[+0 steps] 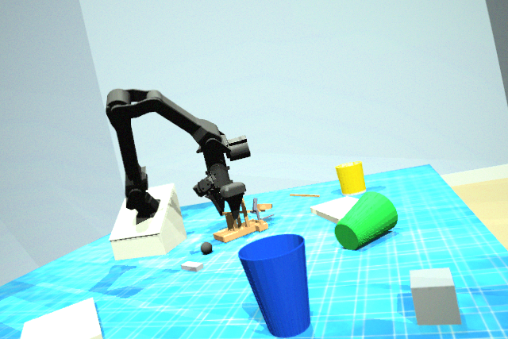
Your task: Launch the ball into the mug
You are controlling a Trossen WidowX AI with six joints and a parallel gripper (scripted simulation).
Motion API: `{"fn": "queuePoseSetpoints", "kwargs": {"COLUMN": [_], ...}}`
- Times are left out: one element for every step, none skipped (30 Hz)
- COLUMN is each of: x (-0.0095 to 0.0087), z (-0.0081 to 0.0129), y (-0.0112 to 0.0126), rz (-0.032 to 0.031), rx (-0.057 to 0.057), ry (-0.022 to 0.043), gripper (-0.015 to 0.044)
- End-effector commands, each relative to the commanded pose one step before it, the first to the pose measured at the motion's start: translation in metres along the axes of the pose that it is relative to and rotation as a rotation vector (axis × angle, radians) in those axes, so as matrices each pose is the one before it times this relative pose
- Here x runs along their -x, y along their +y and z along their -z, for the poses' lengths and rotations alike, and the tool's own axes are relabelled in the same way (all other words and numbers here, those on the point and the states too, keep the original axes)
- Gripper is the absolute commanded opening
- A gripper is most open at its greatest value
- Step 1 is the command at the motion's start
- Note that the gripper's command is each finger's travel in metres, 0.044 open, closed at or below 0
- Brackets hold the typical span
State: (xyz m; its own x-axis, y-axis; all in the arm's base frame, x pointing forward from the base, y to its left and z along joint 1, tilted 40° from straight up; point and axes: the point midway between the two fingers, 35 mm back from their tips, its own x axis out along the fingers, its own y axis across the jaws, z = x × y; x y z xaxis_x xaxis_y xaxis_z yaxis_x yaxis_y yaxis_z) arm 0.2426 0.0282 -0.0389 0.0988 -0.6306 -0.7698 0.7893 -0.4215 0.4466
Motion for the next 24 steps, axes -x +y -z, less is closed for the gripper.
{"fn": "queuePoseSetpoints", "kwargs": {"x": [-0.00791, -0.00161, -0.0016, -0.00161, -0.0016, -0.0016, -0.00159, -0.00159, -0.00158, -0.00158, -0.00157, -0.00124, -0.00074, -0.00025, 0.0, 0.00325, 0.0, 0.0, 0.0, 0.0, 0.0, 0.0, 0.0, 0.0], "z": [-0.00174, -0.00012, -0.00013, -0.00014, -0.00015, -0.00016, -0.00017, -0.00019, -0.0002, -0.00021, -0.00022, -0.00018, -0.00011, -0.00004, 0.0, 0.00138, 0.0, 0.0, 0.0, 0.0, 0.0, 0.0, 0.0, 0.0], "y": [-0.00088, 0.00002, 0.00002, 0.00001, 0.00001, 0.0, 0.0, 0.0, -0.00001, -0.00001, -0.00002, -0.00002, -0.00001, 0.0, 0.0, 0.00091, 0.0, 0.0, 0.0, 0.0, 0.0, 0.0, 0.0, 0.0], "rz": [-0.0013, -0.00011, -0.00012, -0.00012, -0.00013, -0.00014, -0.00014, -0.00015, -0.00015, -0.00016, -0.00016, -0.00013, -0.00008, -0.00003, 0.0, 0.00185, 0.0, 0.0, 0.0, 0.0, 0.0, 0.0, 0.0, 0.0], "rx": [0.0064, 0.0, 0.0, 0.0, 0.0, 0.0, 0.0, 0.0, 0.0, 0.0, 0.0, 0.0, 0.0, 0.0, 0.0, -0.006, 0.0, 0.0, 0.0, 0.0, 0.0, 0.0, 0.0, 0.0], "ry": [-0.00588, -0.00014, -0.00015, -0.00016, -0.00017, -0.00019, -0.0002, -0.00021, -0.00022, -0.00024, -0.00025, -0.00021, -0.00013, -0.00004, 0.0, 0.0041, 0.0, 0.0, 0.0, 0.0, 0.0, 0.0, 0.0, 0.0], "gripper": [0.044, 0.044, 0.044, 0.044, 0.044, 0.044, 0.044, 0.044, 0.044, 0.044, 0.044, 0.044, 0.044, 0.044, 0.044, 0.0414, 0.0387, 0.0361, 0.0335, 0.0309, 0.0282, 0.0256, 0.023, 0.0204]}}
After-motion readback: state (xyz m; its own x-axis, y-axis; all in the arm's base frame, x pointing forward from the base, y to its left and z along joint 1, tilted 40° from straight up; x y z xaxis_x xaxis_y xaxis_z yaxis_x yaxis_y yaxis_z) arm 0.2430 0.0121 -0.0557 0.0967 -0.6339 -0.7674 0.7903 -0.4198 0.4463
